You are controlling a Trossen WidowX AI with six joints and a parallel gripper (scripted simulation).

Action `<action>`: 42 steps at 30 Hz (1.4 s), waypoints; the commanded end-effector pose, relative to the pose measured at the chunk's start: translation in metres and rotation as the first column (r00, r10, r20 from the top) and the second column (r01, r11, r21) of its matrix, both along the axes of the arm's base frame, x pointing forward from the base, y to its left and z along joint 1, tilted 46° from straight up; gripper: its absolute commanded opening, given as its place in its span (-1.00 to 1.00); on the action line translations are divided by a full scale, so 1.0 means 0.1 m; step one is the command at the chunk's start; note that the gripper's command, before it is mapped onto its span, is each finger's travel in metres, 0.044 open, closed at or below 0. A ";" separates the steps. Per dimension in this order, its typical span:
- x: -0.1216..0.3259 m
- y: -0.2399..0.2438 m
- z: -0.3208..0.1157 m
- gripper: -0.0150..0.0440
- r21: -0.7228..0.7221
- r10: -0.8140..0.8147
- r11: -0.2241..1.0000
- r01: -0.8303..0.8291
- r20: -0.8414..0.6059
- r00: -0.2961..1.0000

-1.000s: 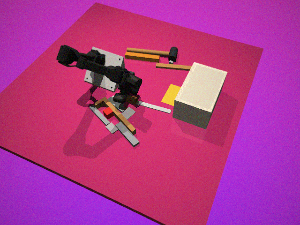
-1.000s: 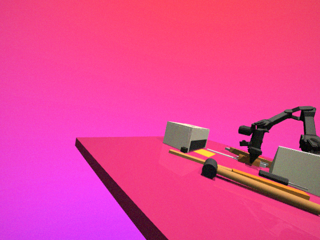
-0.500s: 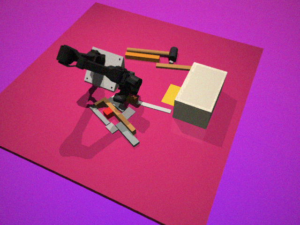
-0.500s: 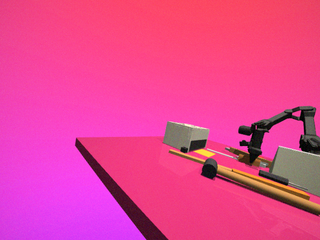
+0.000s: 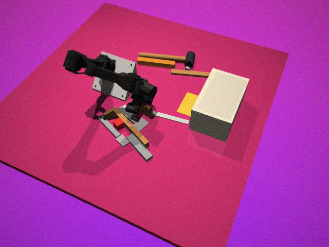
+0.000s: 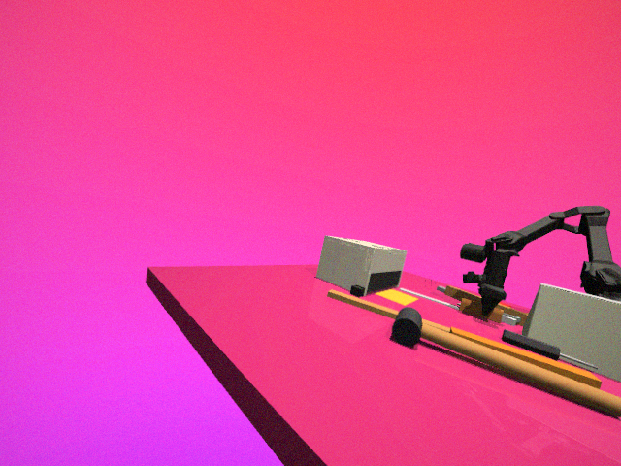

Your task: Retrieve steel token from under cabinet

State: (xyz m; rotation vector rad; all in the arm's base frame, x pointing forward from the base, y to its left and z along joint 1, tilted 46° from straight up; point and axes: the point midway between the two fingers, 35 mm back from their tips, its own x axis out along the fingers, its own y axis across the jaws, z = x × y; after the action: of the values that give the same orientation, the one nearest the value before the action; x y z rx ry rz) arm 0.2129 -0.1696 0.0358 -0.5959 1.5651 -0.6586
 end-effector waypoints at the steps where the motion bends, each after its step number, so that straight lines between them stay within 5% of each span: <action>1: 0.06 0.00 -0.01 -0.49 0.001 0.009 1.000 -0.009 -0.013 1.000; 42: 0.53 -0.03 -0.03 -0.49 0.003 0.023 1.000 -0.023 -0.033 0.999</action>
State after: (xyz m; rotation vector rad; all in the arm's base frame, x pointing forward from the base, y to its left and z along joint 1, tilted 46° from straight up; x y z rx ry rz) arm 0.2612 -0.1717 0.0339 -0.6239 1.5869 -0.6284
